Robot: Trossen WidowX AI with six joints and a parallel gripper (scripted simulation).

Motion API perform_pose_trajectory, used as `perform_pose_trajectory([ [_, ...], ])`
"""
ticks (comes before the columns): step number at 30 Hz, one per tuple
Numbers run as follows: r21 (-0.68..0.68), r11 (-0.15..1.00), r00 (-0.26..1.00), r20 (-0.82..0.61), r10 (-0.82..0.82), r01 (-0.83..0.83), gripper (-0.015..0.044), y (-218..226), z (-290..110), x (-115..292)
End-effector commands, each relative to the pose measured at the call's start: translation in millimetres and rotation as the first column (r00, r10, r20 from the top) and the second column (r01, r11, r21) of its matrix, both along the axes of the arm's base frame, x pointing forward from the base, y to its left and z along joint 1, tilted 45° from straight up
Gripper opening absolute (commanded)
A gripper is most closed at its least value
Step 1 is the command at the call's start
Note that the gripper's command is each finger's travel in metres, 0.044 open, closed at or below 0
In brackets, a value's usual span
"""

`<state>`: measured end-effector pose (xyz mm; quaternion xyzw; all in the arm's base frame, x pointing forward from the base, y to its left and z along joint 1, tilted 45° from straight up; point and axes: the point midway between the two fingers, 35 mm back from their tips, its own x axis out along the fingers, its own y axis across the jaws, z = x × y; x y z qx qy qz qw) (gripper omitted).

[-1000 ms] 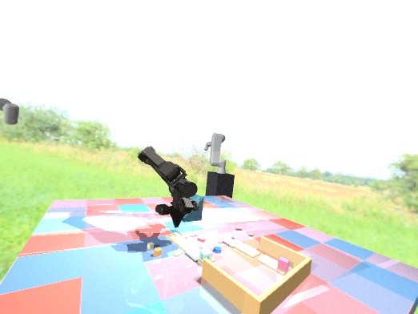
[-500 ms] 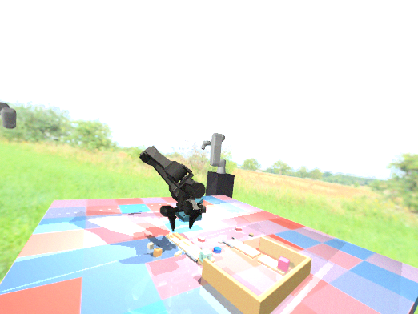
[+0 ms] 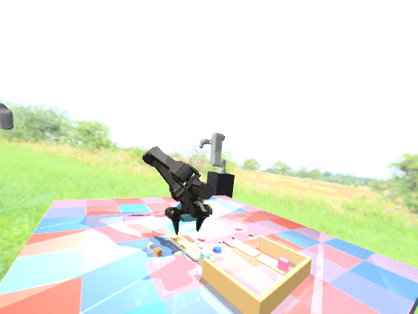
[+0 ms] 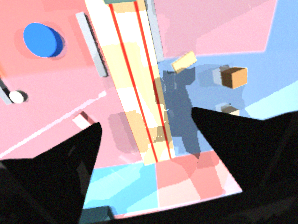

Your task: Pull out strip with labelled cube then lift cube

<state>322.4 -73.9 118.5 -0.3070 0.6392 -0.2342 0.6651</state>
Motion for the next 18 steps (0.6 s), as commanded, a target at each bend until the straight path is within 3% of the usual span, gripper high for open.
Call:
perform_pose_trajectory([
  [1,-0.002,1.0,1.0,0.005,-0.001,0.001,0.044,4,1,16],
  [18,-0.001,1.0,1.0,0.008,-0.001,0.001,0.044,16,3,62],
])
